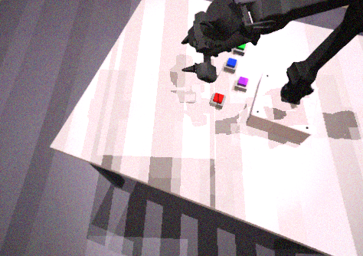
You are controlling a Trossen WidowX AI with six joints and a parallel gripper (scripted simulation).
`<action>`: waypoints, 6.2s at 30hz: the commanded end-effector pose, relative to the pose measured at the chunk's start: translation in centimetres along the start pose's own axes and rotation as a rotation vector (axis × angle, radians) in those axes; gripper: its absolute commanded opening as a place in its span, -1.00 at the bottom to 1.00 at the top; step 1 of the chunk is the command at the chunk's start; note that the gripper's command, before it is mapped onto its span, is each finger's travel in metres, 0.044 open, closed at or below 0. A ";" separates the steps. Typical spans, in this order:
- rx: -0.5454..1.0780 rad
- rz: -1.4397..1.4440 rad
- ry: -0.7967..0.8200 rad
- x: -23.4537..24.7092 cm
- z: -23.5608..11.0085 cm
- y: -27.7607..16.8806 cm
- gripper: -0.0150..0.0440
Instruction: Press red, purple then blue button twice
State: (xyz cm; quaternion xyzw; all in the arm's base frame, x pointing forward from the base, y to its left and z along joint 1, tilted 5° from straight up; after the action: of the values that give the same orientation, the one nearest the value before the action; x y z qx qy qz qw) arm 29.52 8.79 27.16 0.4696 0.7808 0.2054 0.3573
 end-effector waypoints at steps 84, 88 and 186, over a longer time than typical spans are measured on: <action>0.877 0.462 0.169 4.6 10.5 -18.1 -0.42; 0.877 0.462 0.169 4.6 10.5 -18.1 -0.42; 0.881 0.460 0.162 -2.4 2.6 -25.1 -0.42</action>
State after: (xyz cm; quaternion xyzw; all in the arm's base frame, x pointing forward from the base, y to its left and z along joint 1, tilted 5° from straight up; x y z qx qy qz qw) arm 17.33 -5.37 8.10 0.7189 0.6943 -0.0339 0.0055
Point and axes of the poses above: the point midway between the two fingers, 35 mm back from their tips, its own z axis out along the fingers, its own x axis across the jaws, y = z × x, the point moved 9 cm from there along -z, back along the fingers, and after that the axes turned 6 degrees about -z, right-handed, at the moved point
